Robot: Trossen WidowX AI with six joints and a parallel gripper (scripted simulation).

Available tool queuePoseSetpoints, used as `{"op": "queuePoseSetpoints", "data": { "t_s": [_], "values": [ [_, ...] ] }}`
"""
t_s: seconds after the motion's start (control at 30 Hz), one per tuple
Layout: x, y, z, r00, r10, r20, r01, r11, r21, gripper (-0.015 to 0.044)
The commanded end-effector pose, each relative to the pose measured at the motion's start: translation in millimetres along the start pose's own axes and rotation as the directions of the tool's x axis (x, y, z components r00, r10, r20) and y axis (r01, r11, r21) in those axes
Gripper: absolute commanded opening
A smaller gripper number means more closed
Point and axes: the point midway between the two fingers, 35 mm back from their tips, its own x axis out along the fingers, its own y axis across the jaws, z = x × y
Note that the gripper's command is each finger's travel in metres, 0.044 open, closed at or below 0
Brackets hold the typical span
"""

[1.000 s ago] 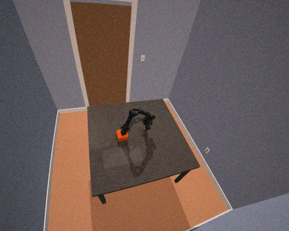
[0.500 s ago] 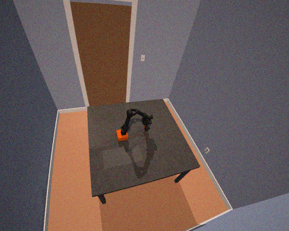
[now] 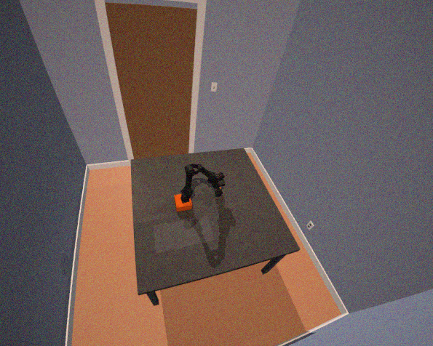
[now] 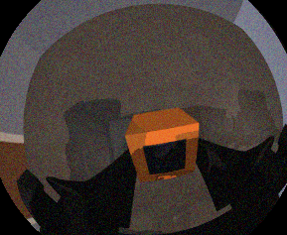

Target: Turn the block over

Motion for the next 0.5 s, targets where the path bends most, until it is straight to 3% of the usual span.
{"op": "queuePoseSetpoints", "data": {
  "t_s": [0.0,0.47],
  "values": [
    [-4.3,0.4,2.1,0.997,0.001,0.072,-0.002,1.000,0.006,0.0000],
    [13.2,2.3,3.3,0.985,0.001,0.172,-0.001,1.000,0.001,0.0000]
  ]
}}
